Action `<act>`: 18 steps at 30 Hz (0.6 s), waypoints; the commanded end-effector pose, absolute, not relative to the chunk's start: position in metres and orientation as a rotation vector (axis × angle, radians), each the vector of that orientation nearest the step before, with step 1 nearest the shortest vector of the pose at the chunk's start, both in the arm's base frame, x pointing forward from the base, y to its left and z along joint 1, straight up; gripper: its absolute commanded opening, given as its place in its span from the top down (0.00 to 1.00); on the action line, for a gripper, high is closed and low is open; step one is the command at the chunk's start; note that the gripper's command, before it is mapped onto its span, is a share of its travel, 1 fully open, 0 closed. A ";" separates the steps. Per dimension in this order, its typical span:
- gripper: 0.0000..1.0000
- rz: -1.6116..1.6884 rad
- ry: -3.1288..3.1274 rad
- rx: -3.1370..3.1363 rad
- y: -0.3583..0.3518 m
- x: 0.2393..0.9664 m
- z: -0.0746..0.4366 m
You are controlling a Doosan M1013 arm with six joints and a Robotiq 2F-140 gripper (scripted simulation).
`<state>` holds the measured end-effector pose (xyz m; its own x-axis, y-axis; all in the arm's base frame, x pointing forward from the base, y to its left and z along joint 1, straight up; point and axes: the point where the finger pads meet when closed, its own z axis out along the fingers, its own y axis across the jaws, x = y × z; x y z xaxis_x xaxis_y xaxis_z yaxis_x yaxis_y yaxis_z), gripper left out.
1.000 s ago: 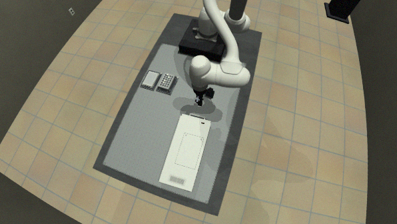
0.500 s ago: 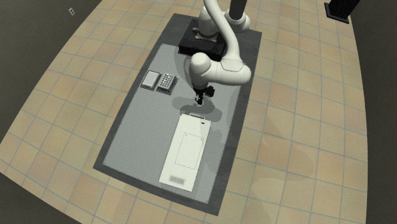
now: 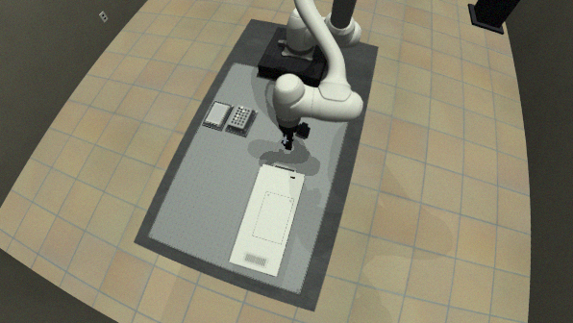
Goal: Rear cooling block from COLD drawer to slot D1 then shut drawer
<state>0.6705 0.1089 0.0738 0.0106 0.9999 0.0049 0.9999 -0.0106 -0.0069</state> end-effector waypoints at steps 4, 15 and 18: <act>0.90 0.000 -2.204 -2.228 0.109 0.671 0.075; 0.65 0.000 -2.204 -2.228 0.109 0.653 0.083; 0.65 0.000 -2.204 -2.228 0.109 0.642 0.088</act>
